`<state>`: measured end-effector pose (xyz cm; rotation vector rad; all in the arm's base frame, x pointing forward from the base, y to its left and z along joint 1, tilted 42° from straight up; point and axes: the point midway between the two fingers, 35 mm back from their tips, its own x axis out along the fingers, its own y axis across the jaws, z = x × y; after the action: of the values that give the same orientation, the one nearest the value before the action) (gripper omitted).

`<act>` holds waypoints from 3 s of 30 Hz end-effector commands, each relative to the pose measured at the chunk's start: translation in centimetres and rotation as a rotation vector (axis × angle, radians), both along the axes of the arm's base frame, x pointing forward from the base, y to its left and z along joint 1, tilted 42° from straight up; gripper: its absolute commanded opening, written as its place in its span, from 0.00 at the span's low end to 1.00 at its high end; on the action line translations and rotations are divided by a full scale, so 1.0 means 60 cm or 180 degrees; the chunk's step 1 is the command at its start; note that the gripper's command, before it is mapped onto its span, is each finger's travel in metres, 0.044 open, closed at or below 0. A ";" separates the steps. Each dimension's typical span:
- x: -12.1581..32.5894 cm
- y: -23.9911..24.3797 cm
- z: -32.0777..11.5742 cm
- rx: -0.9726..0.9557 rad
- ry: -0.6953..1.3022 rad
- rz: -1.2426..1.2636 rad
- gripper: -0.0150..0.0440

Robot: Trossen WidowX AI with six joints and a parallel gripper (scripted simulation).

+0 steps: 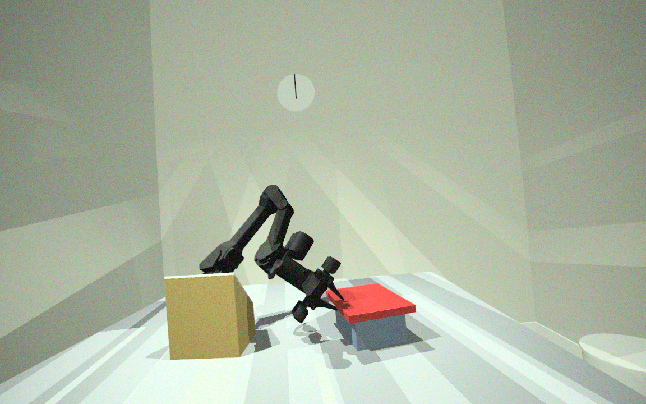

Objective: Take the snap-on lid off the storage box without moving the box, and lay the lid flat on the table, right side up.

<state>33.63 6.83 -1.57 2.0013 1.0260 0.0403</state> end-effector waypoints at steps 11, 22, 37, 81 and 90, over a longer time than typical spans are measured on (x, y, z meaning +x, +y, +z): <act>0.001 -0.003 0.004 0.0000 0.0000 0.0000 0.25; 0.000 -0.005 0.007 -0.0001 0.0000 0.0000 0.25; 0.000 -0.009 0.010 -0.0001 0.0000 0.0000 0.25; 0.001 -0.017 0.020 0.0001 0.0013 -0.0008 0.25; 0.002 -0.017 0.020 0.0001 0.0012 -0.0008 0.25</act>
<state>33.68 5.81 -0.37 2.0029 1.0260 0.0366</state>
